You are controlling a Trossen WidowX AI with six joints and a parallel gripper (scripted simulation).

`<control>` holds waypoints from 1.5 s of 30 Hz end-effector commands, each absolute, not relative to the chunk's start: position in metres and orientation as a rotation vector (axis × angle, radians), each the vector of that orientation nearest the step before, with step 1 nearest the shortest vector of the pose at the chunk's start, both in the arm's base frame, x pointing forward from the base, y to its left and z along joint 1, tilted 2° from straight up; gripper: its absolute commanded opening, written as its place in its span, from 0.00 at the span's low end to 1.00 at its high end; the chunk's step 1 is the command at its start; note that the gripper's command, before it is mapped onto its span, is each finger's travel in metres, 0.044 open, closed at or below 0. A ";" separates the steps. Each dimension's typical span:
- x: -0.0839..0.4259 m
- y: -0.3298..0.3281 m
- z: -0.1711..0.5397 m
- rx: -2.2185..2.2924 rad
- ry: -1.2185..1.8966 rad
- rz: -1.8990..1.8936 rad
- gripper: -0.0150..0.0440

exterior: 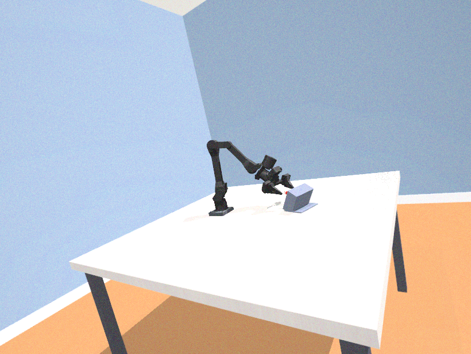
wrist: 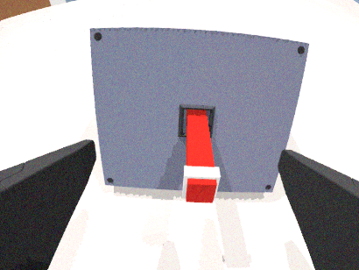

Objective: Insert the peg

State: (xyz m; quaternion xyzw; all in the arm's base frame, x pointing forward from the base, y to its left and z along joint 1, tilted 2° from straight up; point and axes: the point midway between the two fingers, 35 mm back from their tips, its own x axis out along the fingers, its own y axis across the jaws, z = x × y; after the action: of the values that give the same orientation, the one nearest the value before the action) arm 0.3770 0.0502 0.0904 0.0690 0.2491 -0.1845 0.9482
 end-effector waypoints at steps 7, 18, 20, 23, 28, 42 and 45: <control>0.366 0.055 0.099 0.147 0.502 -0.379 1.00; 0.354 0.062 0.106 0.147 0.503 -0.377 1.00; 0.352 0.063 0.108 0.147 0.503 -0.377 1.00; 0.349 0.064 0.110 0.147 0.503 -0.376 1.00; 0.343 0.067 0.113 0.146 0.503 -0.375 1.00; 0.326 0.076 0.121 0.144 0.501 -0.372 1.00; 0.325 0.077 0.122 0.144 0.501 -0.371 1.00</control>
State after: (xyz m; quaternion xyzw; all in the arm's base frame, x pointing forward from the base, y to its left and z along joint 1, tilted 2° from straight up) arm 0.3278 0.0767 0.1184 0.0671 0.2504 -0.1804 0.9488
